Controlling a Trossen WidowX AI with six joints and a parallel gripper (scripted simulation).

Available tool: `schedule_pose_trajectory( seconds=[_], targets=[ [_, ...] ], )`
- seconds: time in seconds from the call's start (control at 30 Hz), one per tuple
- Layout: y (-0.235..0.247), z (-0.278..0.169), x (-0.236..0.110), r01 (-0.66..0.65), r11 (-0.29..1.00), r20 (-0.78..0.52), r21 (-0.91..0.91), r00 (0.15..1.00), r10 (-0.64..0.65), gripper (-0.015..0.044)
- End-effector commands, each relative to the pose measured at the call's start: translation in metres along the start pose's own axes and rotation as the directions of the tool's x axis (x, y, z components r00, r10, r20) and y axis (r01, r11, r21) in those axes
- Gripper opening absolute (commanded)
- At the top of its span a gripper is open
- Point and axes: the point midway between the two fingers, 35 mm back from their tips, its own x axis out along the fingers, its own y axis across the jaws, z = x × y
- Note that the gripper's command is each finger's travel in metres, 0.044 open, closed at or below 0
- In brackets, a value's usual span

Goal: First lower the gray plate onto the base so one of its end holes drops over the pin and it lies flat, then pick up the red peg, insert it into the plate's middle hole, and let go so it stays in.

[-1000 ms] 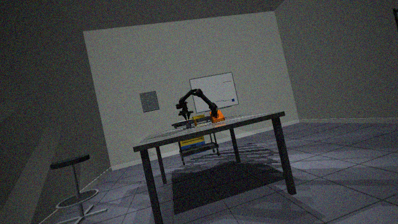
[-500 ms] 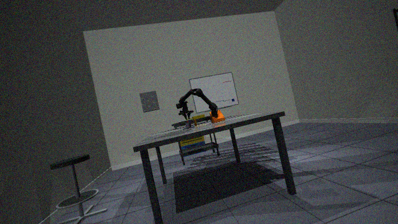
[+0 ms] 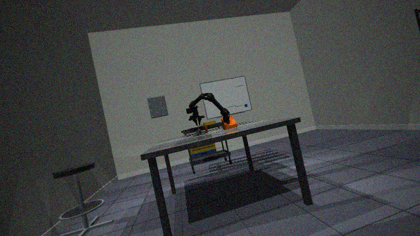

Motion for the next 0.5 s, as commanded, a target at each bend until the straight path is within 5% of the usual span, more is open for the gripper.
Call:
schedule_pose_trajectory(
  seconds=[0.0, 0.47],
  targets=[
    [0.0001, -0.0001, -0.0037, 0.001, 1.000, 0.006, -0.008, 1.000, -0.001, 0.0150],
    [-0.0025, -0.0027, -0.0110, 0.001, 1.000, 0.006, -0.008, 1.000, -0.001, 0.0150]
  ],
)
